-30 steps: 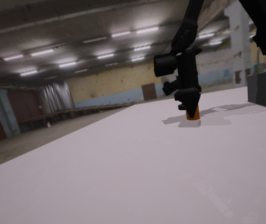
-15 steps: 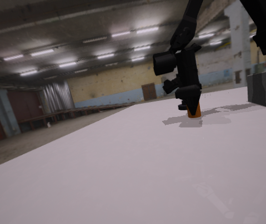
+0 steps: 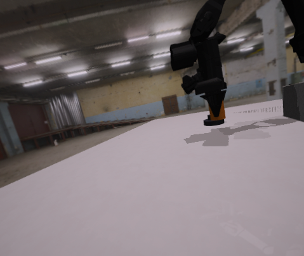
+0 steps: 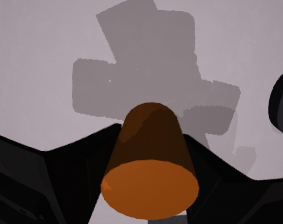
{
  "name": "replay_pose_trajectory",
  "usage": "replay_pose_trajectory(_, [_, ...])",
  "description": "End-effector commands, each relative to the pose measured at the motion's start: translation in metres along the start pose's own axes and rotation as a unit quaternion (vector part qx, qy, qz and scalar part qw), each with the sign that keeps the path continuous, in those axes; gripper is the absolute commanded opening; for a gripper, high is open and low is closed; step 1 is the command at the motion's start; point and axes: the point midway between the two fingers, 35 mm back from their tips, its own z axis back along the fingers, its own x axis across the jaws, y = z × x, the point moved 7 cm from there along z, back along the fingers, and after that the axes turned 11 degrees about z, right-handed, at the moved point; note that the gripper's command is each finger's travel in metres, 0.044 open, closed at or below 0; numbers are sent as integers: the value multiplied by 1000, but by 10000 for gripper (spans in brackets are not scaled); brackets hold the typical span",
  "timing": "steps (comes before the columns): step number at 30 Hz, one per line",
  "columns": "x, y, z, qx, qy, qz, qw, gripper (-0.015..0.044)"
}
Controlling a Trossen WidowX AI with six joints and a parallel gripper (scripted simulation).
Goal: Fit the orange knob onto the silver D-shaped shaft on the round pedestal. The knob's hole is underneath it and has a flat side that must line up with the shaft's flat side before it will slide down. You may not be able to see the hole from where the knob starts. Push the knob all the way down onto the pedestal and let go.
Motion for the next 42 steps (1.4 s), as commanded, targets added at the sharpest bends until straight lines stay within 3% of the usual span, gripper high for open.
replay_pose_trajectory(1, [1,-3,17,-9,-3,-3,1000,0])
replay_pose_trajectory(23, [0,2,84,-9,-3,-3,1000,0])
replay_pose_trajectory(42, [-39,-8,75,-9,-3,-3,1000,0])
